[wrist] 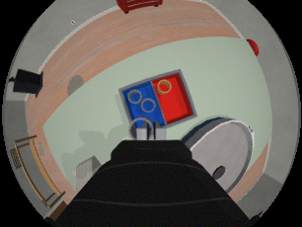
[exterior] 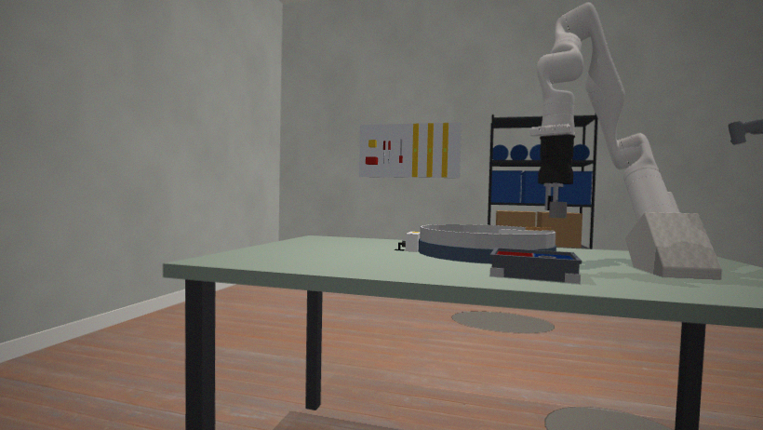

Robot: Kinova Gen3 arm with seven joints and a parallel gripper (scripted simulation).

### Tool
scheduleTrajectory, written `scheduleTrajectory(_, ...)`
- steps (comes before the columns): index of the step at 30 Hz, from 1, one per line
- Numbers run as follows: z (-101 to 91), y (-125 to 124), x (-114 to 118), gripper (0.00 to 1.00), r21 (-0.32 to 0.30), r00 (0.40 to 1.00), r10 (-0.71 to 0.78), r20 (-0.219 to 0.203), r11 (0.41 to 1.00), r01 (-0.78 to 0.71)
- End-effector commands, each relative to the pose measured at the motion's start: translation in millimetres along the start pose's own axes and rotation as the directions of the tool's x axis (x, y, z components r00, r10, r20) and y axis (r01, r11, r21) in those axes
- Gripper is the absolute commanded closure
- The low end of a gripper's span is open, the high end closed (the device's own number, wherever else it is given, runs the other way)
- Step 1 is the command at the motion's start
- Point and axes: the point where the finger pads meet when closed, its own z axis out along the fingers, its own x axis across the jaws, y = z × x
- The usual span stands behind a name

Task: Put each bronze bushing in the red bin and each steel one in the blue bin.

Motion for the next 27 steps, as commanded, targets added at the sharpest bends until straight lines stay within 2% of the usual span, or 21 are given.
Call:
scheduleTrajectory(1, -0.8, -1, 0, 1.00, 0.002, 1.000, 0.000, 0.000, 1.000, 0.000)
scheduleTrajectory(5, -0.8, -1, 0, 1.00, 0.002, 1.000, 0.000, 0.000, 1.000, 0.000)
scheduleTrajectory(10, 25.9, -1, 0, 1.00, 0.002, 1.000, 0.000, 0.000, 1.000, 0.000)
scheduleTrajectory(13, 25.9, -1, 0, 1.00, 0.002, 1.000, 0.000, 0.000, 1.000, 0.000)
scheduleTrajectory(18, 52.5, -1, 0, 1.00, 0.002, 1.000, 0.000, 0.000, 1.000, 0.000)
scheduleTrajectory(23, 52.5, -1, 0, 1.00, 0.002, 1.000, 0.000, 0.000, 1.000, 0.000)
scheduleTrajectory(27, 73.8, -1, 0, 1.00, 0.002, 1.000, 0.000, 0.000, 1.000, 0.000)
